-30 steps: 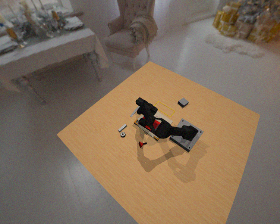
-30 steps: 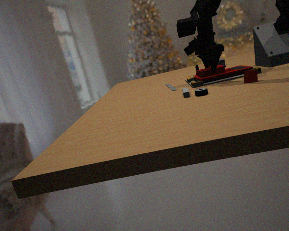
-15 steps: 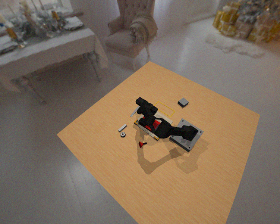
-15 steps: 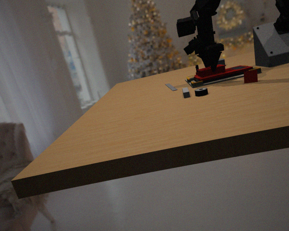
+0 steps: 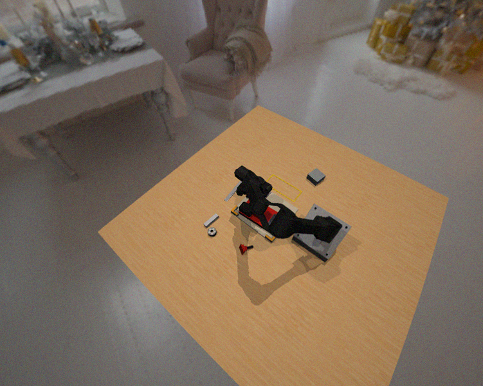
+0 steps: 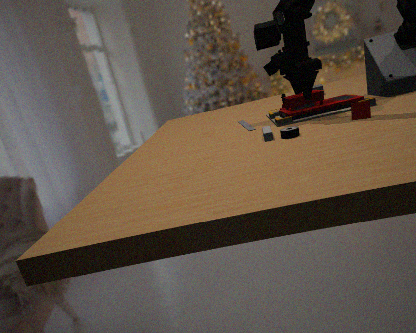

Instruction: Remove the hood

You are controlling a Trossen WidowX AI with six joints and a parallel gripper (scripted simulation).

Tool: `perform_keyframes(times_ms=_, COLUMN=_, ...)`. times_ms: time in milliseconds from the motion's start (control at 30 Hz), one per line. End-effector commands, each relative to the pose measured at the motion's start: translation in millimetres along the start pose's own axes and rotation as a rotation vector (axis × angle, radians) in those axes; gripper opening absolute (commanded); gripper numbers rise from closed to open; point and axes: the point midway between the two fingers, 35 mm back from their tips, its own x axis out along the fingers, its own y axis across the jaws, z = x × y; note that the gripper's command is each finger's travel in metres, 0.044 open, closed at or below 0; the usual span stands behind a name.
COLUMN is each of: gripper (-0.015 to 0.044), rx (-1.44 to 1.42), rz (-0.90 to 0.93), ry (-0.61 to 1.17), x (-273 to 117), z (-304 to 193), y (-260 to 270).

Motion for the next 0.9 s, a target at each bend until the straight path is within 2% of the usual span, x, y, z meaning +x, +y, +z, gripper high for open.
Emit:
perform_keyframes(times_ms=0, gripper=0.0, rx=-0.005, rz=-0.003, ry=-0.003, x=-4, z=1, y=0)
perform_keyframes(times_ms=600, gripper=0.0, rx=-0.004, rz=-0.002, ry=-0.003, x=-16, z=1, y=0)
perform_keyframes(times_ms=867, gripper=0.0, rx=-0.004, rz=-0.004, ry=-0.002, x=-52, z=1, y=-1)
